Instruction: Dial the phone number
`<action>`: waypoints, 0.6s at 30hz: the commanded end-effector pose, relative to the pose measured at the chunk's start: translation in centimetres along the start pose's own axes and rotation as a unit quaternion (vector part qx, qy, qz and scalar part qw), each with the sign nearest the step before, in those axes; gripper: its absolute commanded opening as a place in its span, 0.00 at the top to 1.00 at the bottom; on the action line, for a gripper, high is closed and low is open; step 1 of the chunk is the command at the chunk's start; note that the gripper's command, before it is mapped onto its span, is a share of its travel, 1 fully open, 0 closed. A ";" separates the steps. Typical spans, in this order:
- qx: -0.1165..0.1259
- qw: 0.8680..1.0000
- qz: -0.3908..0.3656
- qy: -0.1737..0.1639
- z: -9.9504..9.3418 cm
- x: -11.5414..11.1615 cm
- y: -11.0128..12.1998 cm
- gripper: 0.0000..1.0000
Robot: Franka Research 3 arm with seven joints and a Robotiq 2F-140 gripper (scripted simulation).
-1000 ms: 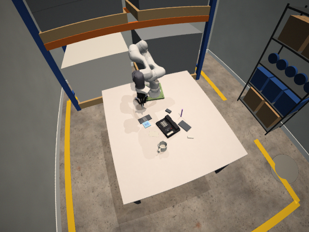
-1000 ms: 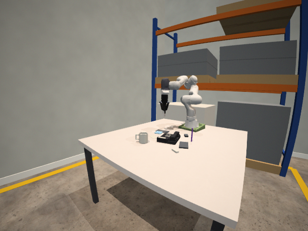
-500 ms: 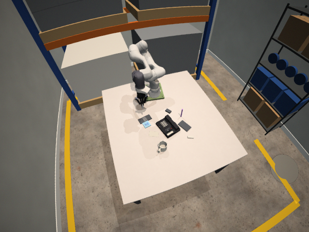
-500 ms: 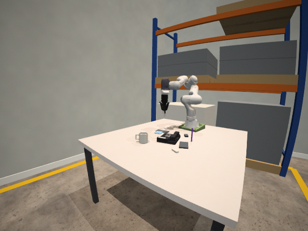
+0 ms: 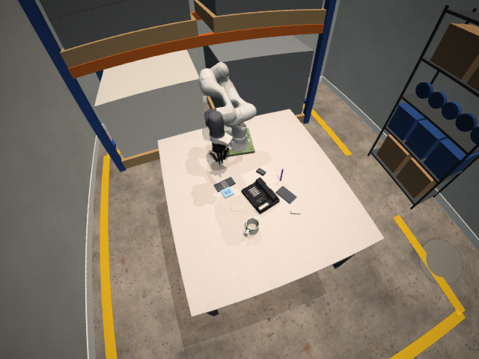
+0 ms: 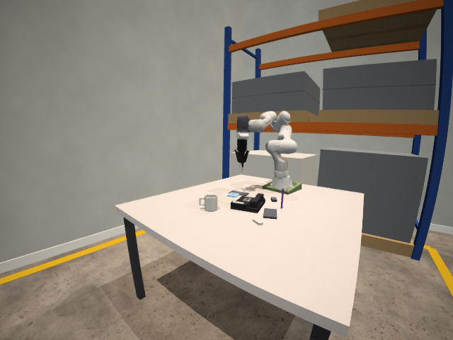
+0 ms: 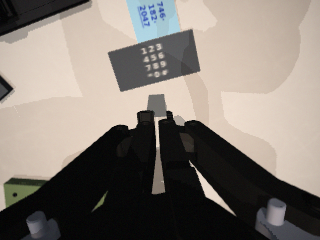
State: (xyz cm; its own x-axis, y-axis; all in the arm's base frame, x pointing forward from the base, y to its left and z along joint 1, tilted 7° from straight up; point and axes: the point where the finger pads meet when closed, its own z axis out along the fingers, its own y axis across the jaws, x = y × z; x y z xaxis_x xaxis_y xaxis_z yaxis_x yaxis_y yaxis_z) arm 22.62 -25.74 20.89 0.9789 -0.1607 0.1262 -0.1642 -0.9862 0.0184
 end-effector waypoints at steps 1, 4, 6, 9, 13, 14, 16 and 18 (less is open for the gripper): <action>0.000 1.000 -0.002 0.001 0.1 0.0 0.0 1.00; 0.000 1.000 -0.002 0.001 0.1 0.0 0.0 1.00; 0.000 1.000 -0.002 0.001 0.1 0.0 0.0 1.00; 0.000 1.000 -0.002 0.001 0.1 0.0 0.0 1.00; 0.000 1.000 -0.002 0.001 0.1 0.1 0.0 1.00; 0.000 1.000 -0.002 0.001 0.1 0.1 0.0 1.00; 0.000 1.000 -0.002 0.001 0.1 0.3 0.0 1.00; 0.000 1.000 -0.002 0.001 0.1 0.7 0.0 1.00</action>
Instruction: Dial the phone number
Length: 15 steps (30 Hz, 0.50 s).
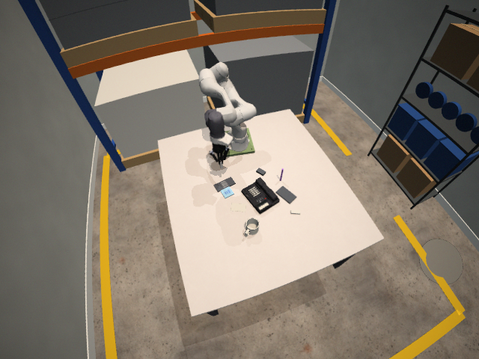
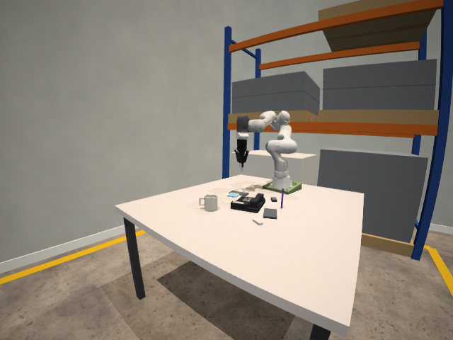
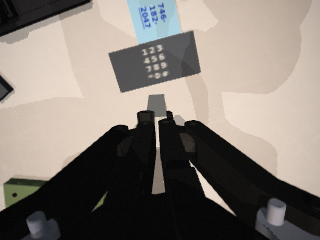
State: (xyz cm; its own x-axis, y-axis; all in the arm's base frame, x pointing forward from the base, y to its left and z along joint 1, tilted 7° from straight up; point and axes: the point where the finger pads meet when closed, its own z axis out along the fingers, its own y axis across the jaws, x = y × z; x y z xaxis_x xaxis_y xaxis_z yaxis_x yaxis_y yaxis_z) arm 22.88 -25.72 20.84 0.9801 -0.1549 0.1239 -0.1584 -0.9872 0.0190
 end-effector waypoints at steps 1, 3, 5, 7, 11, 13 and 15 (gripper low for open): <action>0.000 1.000 0.001 0.002 0.0 0.6 0.1 1.00; 0.000 1.000 0.001 0.002 0.0 0.9 0.1 1.00; 0.000 1.000 0.001 0.002 0.0 1.1 0.1 1.00; 0.000 1.000 0.001 0.002 0.0 1.8 0.1 1.00; 0.000 1.000 0.001 0.002 0.0 3.4 0.1 1.00; 0.000 1.000 0.001 0.002 0.0 4.4 0.1 1.00; 0.000 1.000 0.001 0.002 0.0 5.5 0.1 1.00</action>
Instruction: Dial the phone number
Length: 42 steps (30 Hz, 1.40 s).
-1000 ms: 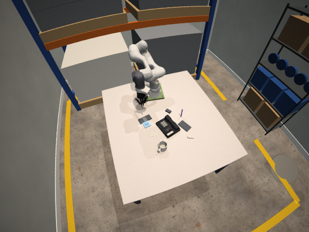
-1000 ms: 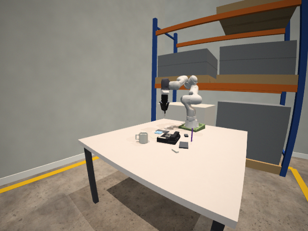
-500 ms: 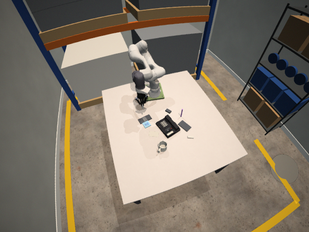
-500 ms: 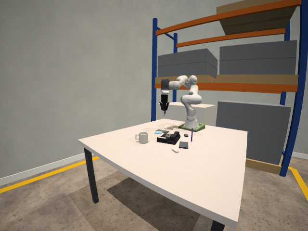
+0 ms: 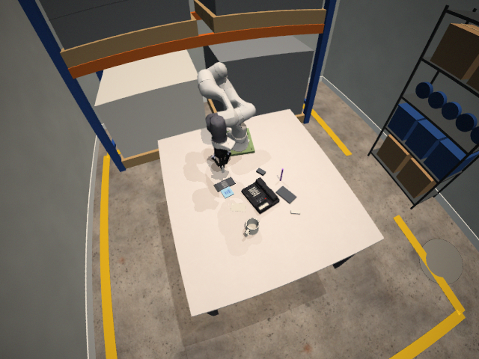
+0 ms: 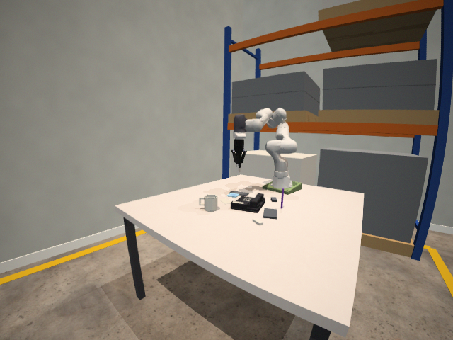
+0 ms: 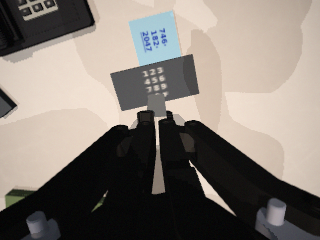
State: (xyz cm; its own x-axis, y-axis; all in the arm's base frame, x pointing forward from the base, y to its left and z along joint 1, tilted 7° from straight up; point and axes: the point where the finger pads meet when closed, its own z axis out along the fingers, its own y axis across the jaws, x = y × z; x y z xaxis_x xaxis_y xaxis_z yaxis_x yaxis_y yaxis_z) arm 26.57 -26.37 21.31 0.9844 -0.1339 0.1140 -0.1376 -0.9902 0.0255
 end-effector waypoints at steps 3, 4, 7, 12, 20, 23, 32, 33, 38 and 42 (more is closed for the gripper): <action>0.002 1.000 0.012 0.006 -0.1 3.5 0.1 1.00; 0.002 1.000 0.012 0.006 -0.1 4.1 0.1 1.00; 0.002 1.000 0.012 0.006 -0.1 4.7 0.1 1.00; 0.002 1.000 0.012 0.006 -0.1 7.9 0.2 1.00; 0.002 1.000 0.012 0.006 -0.2 12.4 0.3 1.00; 0.002 1.000 0.012 0.006 -0.2 12.8 0.3 1.00; 0.002 1.000 0.012 0.006 -0.2 15.5 0.4 1.00; 0.002 1.000 0.012 0.006 -0.2 15.6 0.4 1.00; 0.002 1.000 0.012 0.006 -0.2 16.0 0.4 1.00; 0.002 1.000 0.012 0.006 -0.2 16.0 0.4 1.00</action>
